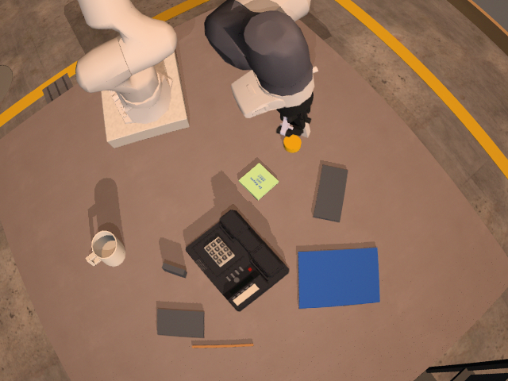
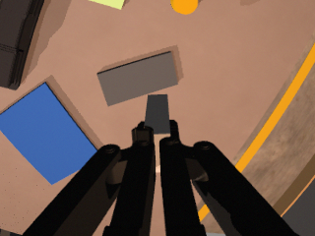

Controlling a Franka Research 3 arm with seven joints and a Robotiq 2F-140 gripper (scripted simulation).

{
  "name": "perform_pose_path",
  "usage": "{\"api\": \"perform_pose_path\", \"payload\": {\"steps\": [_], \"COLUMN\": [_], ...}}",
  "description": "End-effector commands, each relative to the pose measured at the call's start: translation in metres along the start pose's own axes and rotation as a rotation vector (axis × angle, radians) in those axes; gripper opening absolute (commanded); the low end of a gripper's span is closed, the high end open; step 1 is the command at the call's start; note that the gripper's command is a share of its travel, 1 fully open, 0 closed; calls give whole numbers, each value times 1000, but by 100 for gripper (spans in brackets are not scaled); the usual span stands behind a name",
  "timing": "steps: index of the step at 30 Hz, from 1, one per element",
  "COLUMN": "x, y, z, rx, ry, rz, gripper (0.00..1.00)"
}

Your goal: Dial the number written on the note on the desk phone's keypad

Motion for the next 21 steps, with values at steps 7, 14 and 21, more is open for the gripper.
{"api": "perform_pose_path", "payload": {"steps": [7,14,21], "x": [98,155,182], "y": [55,40,12], "z": [65,112,136], "rx": [84,176,233], "ry": [29,10,-33], "rz": [238,362,472], "gripper": [0,0,0]}}
Point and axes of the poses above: the point where the finger pads meet when closed, its own z axis out along the fingers, its own y axis across the jaws, x = y × z, the point moved 10 cm from there along -z, back along the fingers, and after that the axes turned 15 degrees about z, right-handed, at the moved point
